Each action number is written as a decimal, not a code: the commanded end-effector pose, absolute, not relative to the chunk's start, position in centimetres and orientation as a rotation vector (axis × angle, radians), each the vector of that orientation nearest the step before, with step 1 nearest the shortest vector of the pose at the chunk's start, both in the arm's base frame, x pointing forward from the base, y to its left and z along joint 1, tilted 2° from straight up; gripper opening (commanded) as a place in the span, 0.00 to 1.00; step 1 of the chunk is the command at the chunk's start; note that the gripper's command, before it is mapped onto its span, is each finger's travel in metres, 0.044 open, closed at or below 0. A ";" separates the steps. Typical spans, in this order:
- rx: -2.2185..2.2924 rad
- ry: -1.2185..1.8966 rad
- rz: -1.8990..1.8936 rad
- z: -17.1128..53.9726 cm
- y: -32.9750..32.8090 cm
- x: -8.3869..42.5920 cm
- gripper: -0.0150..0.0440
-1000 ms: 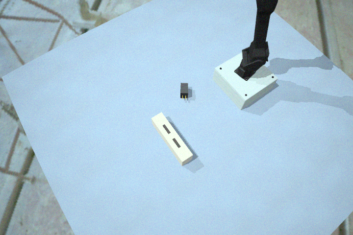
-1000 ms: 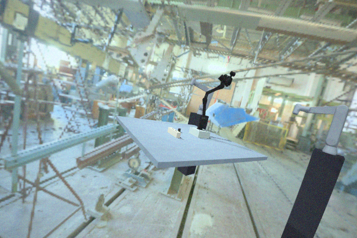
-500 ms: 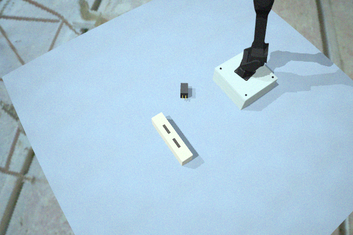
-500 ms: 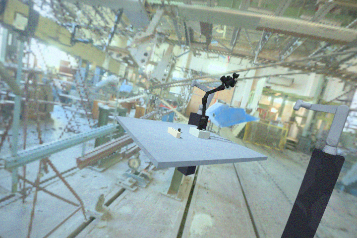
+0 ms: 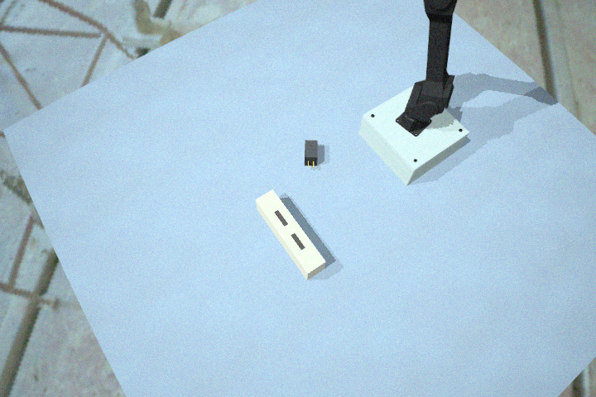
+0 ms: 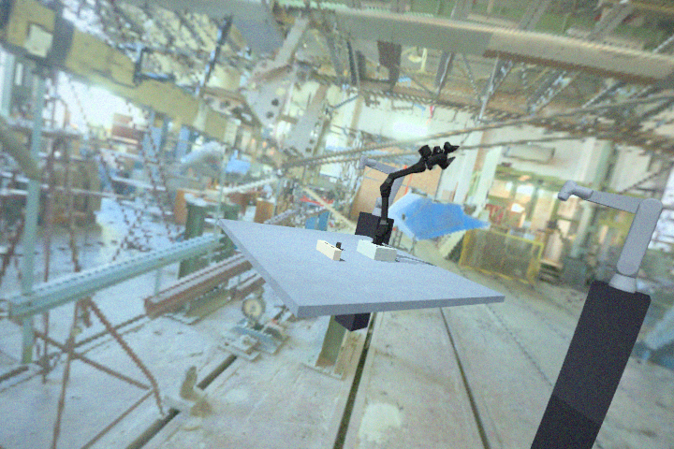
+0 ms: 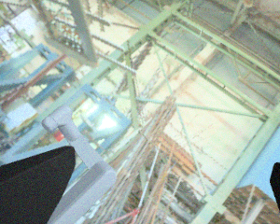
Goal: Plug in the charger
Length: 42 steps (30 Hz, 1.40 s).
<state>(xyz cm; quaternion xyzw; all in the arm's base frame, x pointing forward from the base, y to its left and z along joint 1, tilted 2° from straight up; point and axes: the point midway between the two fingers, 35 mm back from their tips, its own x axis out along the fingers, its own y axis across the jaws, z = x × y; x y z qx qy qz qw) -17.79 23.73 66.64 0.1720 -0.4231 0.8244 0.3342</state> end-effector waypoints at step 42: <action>-0.243 -0.682 1.663 53.2 39.2 1.4 1.00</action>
